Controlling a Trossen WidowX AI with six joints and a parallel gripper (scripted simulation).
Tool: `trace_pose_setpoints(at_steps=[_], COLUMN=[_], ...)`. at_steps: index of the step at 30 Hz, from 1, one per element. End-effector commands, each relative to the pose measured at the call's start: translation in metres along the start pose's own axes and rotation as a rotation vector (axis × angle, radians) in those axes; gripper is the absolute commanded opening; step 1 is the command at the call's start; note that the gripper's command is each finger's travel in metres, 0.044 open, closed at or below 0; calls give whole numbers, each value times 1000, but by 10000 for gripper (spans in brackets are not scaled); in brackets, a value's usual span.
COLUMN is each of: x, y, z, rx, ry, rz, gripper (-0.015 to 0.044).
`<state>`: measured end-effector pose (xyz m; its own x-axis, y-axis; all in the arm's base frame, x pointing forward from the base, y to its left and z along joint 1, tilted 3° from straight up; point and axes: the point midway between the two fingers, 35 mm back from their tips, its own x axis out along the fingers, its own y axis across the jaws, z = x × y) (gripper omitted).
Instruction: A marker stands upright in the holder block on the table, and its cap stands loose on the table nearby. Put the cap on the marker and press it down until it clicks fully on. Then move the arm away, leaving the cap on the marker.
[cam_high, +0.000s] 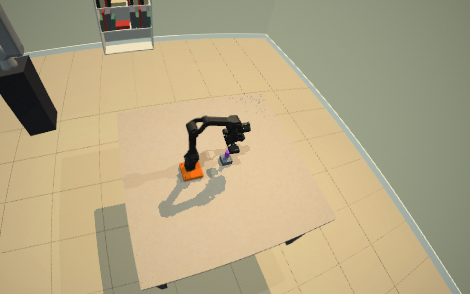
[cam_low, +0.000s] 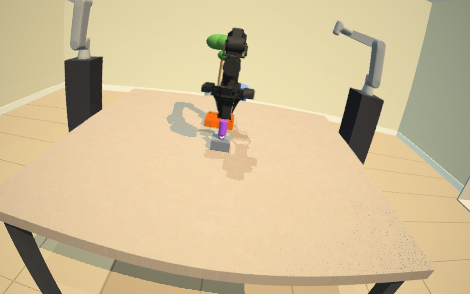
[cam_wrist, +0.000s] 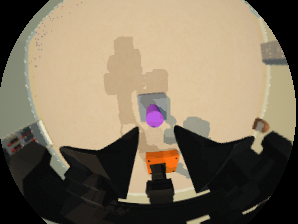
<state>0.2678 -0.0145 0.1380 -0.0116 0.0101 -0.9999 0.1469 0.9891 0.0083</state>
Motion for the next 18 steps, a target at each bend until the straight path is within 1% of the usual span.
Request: trace_pose_setpoints(at_steps=[1, 6, 18], x=[3, 3, 4], y=[0, 0, 0], z=[-1, -1, -1], rx=[-70, -70, -70], ry=[5, 5, 5], rz=[-2, -2, -2], gripper=[125, 0, 0])
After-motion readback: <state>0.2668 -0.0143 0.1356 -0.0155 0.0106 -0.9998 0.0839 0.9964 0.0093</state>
